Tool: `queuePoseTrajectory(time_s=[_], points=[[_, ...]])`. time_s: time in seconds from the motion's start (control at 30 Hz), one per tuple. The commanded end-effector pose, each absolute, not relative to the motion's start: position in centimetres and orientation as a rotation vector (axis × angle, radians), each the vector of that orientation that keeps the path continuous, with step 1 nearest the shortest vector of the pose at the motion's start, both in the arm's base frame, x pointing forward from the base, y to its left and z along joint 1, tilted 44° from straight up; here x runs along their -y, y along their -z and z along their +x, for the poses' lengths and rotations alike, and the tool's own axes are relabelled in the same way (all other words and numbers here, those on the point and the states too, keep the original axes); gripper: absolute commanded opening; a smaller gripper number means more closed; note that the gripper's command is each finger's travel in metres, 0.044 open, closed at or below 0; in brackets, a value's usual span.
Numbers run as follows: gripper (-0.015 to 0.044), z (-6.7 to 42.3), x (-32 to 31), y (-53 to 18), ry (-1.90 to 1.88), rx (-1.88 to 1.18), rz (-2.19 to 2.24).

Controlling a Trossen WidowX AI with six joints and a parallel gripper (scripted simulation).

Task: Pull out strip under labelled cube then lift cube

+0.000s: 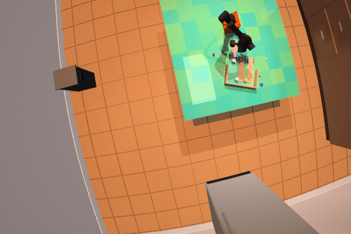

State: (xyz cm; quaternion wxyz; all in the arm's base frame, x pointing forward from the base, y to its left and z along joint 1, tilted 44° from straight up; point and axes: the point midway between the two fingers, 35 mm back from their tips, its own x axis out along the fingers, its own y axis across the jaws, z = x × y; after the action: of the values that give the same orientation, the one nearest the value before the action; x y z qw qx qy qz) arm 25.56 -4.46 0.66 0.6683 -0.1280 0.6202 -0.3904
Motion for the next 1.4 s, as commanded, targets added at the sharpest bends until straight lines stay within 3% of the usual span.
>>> queuePoseTrajectory(time_s=[0.0, 1.1, 1.37], points=[[0.044, 26.9, 5.0, -1.2, 0.879, -1.4, -0.297], [0.044, 36.8, 8.4, -5.4, 0.881, -1.394, -0.296], [0.025, 36.8, 9.1, -4.7, 0.881, -1.394, -0.296]])
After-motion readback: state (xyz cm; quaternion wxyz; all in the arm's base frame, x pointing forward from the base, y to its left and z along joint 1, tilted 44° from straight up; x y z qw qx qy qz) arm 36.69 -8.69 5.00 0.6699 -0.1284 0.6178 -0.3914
